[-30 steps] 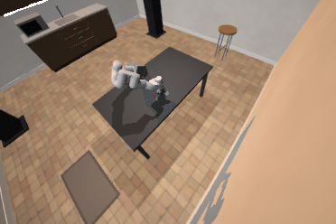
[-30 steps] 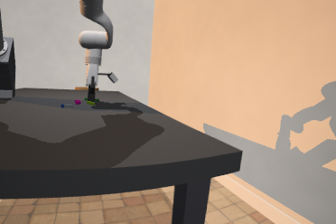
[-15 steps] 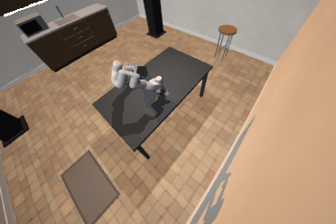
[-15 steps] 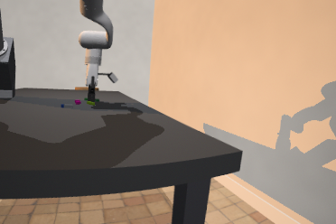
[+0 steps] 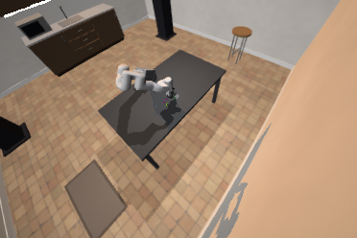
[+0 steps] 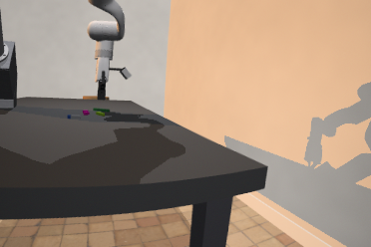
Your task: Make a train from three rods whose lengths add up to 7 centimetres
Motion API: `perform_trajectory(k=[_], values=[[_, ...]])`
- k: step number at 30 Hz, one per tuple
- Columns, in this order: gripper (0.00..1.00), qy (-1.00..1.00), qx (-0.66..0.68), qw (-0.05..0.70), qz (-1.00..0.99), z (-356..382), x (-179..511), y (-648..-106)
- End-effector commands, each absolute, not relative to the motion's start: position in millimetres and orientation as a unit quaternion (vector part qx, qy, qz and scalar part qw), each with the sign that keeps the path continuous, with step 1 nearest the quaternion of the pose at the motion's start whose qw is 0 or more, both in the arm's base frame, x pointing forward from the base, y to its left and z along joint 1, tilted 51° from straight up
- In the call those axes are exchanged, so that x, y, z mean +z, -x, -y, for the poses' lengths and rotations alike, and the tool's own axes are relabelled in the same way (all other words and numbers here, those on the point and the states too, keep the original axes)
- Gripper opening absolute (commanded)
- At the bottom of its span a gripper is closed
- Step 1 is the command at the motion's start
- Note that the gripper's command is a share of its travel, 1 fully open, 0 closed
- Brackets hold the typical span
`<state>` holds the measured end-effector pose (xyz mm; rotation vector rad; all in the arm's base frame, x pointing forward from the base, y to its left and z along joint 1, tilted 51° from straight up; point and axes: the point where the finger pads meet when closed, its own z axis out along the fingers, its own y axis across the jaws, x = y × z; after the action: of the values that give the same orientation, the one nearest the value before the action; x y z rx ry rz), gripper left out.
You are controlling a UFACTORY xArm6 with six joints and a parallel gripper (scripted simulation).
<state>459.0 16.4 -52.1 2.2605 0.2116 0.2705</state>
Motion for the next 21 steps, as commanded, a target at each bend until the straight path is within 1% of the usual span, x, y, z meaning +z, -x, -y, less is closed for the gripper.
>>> perform_trajectory(k=[1,6,21], values=[[0.04,-0.9,0.109,0.415,-0.084,-40.2,-30.5,-451.2],[0.04,-0.9,0.109,0.415,-0.084,-50.9,-21.2,-447.3],[0.04,-0.9,0.111,0.414,-0.078,-50.7,-20.2,-447.1]])
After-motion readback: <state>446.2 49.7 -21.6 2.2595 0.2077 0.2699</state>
